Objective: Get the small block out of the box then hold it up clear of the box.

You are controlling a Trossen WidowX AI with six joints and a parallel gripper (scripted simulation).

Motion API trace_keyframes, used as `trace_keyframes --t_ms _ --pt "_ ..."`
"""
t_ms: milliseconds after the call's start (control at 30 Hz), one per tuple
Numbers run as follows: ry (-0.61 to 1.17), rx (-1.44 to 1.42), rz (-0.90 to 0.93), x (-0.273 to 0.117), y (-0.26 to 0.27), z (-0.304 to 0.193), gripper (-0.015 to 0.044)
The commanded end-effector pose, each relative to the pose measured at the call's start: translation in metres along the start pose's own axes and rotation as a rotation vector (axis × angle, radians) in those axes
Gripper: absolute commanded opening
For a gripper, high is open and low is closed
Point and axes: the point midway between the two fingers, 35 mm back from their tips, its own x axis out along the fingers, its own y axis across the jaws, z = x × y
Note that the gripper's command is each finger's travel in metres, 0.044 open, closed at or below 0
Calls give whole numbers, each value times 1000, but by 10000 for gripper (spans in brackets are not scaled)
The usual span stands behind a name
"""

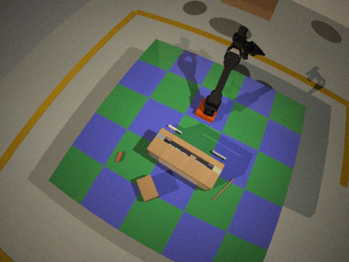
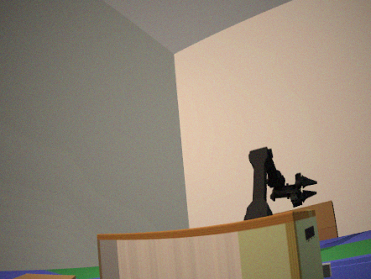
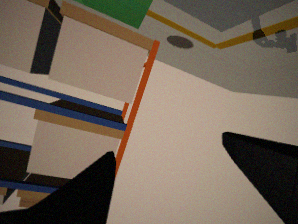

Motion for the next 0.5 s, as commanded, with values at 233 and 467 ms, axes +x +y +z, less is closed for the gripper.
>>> trace_keyframes --t_ms 233,467 --pt "-140 183 95 89 56 14 400" --pt "-304 334 277 179 143 55 400"
